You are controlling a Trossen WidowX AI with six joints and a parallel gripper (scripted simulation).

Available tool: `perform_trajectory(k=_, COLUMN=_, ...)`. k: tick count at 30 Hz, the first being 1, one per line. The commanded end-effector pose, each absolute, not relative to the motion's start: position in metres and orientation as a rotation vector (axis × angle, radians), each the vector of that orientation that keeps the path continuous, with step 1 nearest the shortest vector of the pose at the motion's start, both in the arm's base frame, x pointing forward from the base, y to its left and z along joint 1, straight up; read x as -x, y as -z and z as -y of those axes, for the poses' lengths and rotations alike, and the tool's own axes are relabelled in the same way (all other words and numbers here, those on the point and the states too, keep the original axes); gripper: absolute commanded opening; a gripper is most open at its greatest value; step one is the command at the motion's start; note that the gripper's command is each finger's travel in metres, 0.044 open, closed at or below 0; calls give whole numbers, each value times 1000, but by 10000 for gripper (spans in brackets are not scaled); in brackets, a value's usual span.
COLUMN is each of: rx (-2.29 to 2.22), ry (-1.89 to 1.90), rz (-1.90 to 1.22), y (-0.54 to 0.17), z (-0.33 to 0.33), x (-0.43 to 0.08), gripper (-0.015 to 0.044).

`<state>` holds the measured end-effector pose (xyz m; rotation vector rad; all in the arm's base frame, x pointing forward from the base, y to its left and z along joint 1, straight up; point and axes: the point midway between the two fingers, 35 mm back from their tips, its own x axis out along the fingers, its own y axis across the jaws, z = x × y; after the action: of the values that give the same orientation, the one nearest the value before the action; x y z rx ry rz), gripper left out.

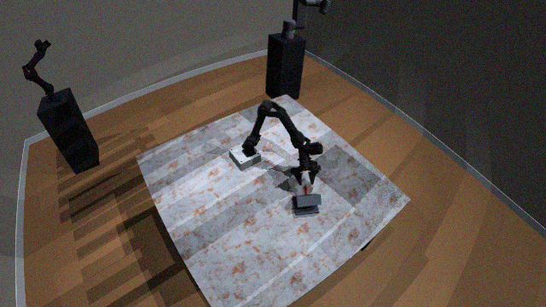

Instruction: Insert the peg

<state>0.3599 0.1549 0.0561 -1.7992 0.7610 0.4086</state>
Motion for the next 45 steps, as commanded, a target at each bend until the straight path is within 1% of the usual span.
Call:
perform_trajectory(k=1, rx=1797, ry=-405, rz=-761, y=-62, z=-158, x=-354, gripper=440)
perform_trajectory(k=33, rx=1801, ry=-409, rz=-757, y=-95, z=-177, x=-310, gripper=440)
perform_trajectory(k=45, rx=1801, ry=-409, rz=-757, y=-96, z=-178, x=-309, gripper=440)
